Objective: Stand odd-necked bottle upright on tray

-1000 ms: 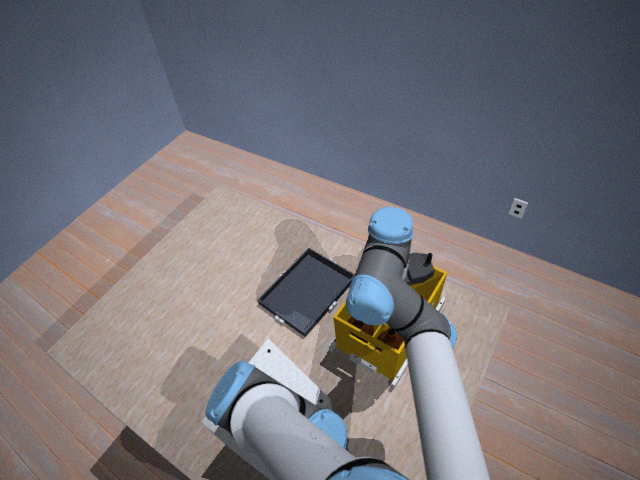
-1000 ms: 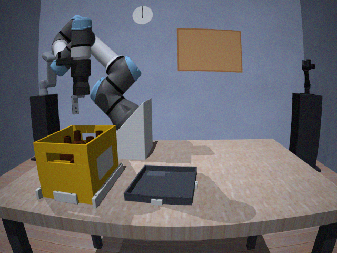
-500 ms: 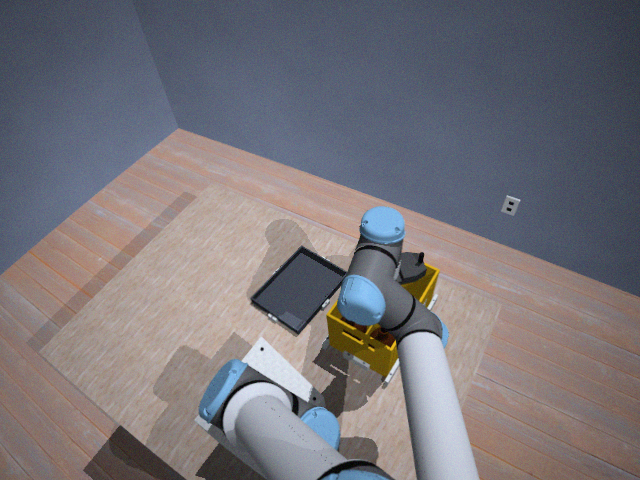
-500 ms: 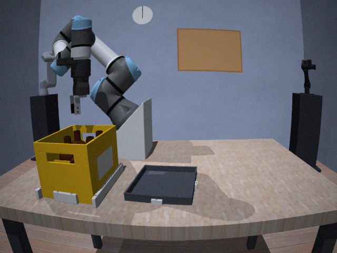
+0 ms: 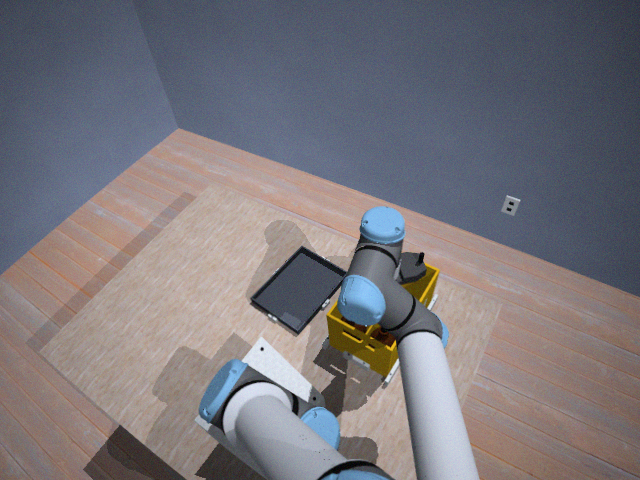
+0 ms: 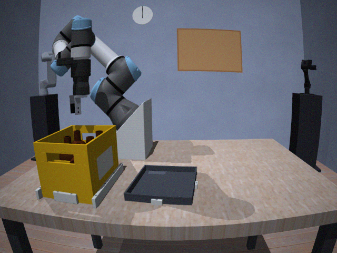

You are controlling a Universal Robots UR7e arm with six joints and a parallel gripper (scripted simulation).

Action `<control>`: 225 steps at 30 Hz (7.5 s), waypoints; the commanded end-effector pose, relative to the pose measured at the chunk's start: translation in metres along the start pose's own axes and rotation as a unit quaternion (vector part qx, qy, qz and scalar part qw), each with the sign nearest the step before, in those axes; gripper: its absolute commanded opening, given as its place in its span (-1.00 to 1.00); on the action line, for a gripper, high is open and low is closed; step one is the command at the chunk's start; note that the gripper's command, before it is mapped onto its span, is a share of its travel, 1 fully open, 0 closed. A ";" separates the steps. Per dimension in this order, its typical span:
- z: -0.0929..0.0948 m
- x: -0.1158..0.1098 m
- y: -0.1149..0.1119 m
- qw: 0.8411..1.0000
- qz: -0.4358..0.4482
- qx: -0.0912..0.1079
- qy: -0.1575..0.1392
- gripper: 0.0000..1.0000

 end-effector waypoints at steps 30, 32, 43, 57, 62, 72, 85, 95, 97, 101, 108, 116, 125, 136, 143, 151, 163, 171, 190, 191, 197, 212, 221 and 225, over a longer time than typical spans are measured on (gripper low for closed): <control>0.013 0.000 0.000 1.000 0.000 0.000 0.000 1.00; 0.014 0.000 0.000 1.000 0.000 0.000 0.000 1.00; 0.028 0.000 0.000 1.000 0.000 0.000 0.000 1.00; 0.040 0.000 0.000 1.000 0.000 0.000 0.000 1.00; 0.043 0.000 0.000 1.000 0.000 0.000 0.000 1.00; 0.044 0.000 0.000 1.000 0.000 0.000 0.000 1.00; 0.044 0.000 0.000 1.000 0.000 0.000 0.000 1.00; 0.044 0.000 0.000 1.000 0.000 0.000 0.000 1.00; 0.044 0.000 0.000 1.000 0.000 0.000 0.000 1.00; 0.044 0.000 0.000 1.000 0.000 0.000 0.000 1.00; 0.044 0.000 0.000 1.000 0.000 0.000 0.000 1.00; 0.044 0.000 0.000 1.000 0.000 0.000 0.000 1.00; 0.047 0.000 0.000 1.000 0.000 0.000 0.000 1.00; 0.054 0.000 0.000 1.000 0.000 0.000 0.000 1.00; 0.062 0.000 0.000 1.000 0.000 0.000 0.000 1.00; 0.071 0.000 0.000 1.000 0.000 0.000 0.000 1.00; 0.080 0.000 0.000 1.000 0.000 0.000 0.000 1.00; 0.082 0.000 0.000 1.000 0.000 0.000 0.000 1.00; 0.082 0.000 0.000 1.000 0.000 0.000 0.000 1.00; 0.082 0.000 0.000 1.000 0.000 0.000 0.000 1.00; 0.082 0.000 0.000 1.000 0.000 0.000 0.000 1.00; 0.082 0.000 0.000 1.000 0.000 0.000 0.000 1.00; 0.082 0.000 0.000 1.000 0.000 0.000 0.000 -1.00; 0.082 0.000 0.000 1.000 0.000 0.000 0.000 -1.00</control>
Point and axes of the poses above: the point where the finger pads meet when closed, its own z axis out along the fingers, its own y axis across the jaws, x = y × z, the point moved 9 cm from there along -z, back along the fingers, and after that the axes turned 7 degrees about z, right-handed, at the moved point
